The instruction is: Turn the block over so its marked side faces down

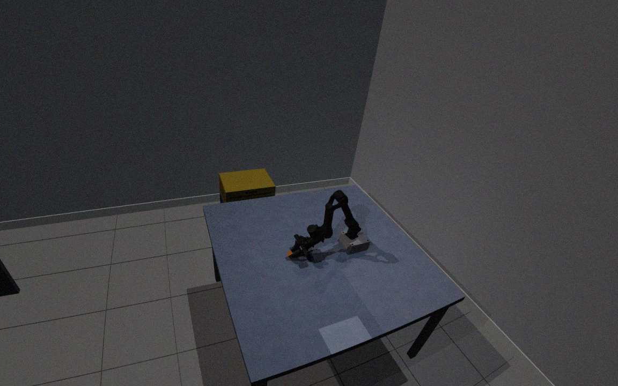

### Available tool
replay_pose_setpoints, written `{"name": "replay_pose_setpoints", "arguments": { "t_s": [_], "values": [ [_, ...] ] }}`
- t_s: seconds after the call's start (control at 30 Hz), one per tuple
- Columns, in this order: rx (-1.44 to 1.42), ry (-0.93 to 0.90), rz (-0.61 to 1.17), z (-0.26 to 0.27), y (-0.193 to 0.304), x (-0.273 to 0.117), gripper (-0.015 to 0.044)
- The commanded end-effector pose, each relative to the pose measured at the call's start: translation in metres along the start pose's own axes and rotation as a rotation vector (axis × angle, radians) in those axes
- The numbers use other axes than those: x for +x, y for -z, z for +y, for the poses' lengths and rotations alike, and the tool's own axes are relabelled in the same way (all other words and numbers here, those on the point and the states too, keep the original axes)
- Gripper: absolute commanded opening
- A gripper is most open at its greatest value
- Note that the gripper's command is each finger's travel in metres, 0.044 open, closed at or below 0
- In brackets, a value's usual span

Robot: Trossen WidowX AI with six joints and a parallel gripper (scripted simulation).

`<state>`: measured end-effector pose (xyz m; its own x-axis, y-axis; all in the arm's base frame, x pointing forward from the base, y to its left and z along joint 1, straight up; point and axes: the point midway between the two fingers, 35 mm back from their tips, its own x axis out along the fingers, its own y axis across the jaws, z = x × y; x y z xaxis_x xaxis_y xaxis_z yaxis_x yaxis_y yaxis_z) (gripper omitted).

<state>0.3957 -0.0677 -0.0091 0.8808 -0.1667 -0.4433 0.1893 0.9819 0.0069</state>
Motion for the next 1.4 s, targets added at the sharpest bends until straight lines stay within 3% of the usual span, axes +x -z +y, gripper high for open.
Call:
{"name": "replay_pose_setpoints", "arguments": {
  "t_s": [0.0,0.13,0.7,1.37],
  "values": [
    [-0.005,0.004,0.004,-0.0005,0.0025,-0.0016,0.0],
    [-0.005,0.004,0.004,-0.0005,0.0025,-0.0016,0.0],
    [-0.005,0.004,0.004,-0.0005,0.0025,-0.0016,0.044],
    [-0.005,0.004,0.004,-0.0005,0.0025,-0.0016,0.044]
  ]
}}
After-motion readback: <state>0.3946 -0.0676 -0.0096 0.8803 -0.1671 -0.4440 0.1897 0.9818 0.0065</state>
